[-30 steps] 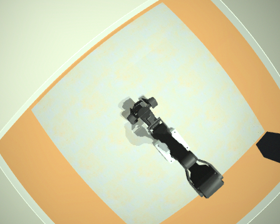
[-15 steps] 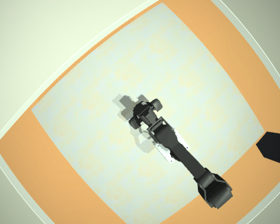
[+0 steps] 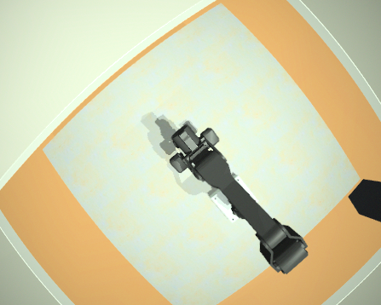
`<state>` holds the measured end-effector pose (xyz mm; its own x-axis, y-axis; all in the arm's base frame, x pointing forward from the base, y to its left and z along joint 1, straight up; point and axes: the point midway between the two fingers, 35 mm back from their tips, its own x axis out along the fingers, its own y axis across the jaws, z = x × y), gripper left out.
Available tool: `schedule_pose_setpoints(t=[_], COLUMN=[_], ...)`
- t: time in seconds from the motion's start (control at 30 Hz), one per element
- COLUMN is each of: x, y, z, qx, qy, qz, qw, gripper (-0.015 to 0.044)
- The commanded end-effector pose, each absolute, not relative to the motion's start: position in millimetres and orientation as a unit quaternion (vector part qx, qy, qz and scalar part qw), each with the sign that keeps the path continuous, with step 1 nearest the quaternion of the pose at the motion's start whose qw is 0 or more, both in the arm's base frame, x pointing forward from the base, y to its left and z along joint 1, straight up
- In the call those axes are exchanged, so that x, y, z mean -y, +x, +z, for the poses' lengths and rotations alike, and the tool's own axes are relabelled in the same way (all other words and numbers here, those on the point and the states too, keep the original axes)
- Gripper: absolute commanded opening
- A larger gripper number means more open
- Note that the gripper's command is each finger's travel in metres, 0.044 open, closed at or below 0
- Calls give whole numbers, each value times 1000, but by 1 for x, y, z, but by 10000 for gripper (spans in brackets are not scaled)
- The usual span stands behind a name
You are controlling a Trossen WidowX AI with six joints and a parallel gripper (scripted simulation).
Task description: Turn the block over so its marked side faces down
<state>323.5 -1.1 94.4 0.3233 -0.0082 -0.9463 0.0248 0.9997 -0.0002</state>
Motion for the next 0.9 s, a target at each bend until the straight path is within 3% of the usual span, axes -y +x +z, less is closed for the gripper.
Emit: schedule_pose_setpoints(t=[0.0, 0.17, 0.87], x=[1, 1, 2], y=[334, 340, 342], z=[103, 109, 59], qx=[-640, -695, -697], qy=[9, 10, 10], qz=[-8, -7, -7], qw=[769, 719, 717], gripper=[440, 440, 440])
